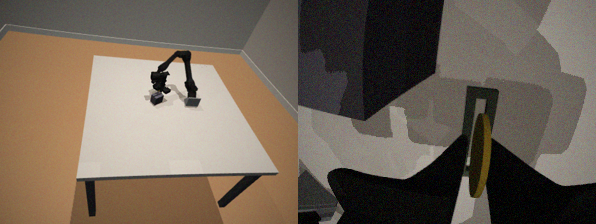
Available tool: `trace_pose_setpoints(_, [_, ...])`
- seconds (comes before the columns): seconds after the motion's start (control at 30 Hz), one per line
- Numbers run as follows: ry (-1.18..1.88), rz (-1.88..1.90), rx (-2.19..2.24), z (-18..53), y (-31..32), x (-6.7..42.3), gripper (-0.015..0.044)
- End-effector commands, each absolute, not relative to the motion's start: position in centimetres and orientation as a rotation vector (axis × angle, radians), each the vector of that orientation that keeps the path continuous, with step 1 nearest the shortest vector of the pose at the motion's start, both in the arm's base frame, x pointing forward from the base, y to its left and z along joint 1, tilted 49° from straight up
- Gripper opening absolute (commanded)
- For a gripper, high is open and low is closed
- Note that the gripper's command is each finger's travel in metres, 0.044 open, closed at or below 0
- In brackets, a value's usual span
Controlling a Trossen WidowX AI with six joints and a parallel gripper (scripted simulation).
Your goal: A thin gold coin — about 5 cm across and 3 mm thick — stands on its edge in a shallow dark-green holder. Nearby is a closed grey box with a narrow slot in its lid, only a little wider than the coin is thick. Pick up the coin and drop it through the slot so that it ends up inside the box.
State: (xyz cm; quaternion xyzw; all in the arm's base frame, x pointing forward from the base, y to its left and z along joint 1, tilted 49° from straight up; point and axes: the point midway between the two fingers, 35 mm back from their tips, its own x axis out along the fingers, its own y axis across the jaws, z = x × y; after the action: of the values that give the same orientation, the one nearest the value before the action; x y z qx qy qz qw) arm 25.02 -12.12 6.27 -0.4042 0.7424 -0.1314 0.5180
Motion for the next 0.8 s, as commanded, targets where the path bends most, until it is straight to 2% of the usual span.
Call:
trace_pose_setpoints(0.0, [1.783,-0.314,-0.977,6.3,-12.2,25.0,0.0000])
trace_pose_setpoints(0.77, [1.725,-0.302,-0.995,7.6,-10.2,26.2,0.0000])
